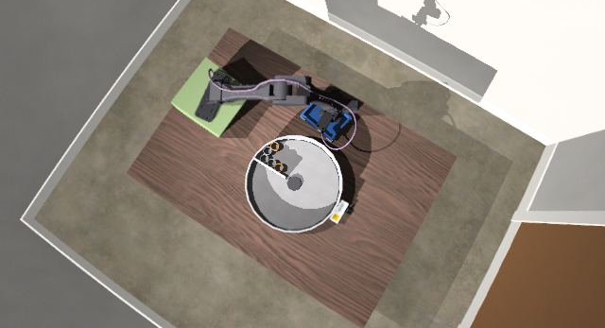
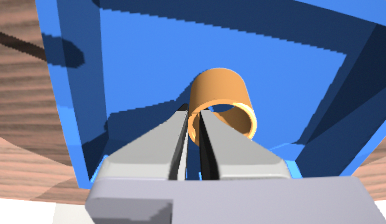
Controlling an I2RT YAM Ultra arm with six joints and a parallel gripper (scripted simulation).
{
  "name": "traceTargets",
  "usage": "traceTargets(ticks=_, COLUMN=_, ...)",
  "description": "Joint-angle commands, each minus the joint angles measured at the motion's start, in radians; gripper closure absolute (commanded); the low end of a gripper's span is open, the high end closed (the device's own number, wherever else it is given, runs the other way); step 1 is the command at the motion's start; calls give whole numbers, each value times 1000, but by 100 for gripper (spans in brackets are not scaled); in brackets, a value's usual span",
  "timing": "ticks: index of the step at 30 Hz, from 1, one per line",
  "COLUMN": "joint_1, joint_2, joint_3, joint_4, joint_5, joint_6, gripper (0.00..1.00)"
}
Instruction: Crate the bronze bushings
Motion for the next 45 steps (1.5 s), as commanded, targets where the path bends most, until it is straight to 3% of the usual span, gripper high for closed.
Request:
traceTargets(ticks=1, joint_1=-3, joint_2=-18, joint_3=-23, joint_4=0, joint_5=-3, joint_6=-9, gripper=100)
traceTargets(ticks=45, joint_1=-4, joint_2=-34, joint_3=-53, joint_4=10, joint_5=-3, joint_6=-9, gripper=100)
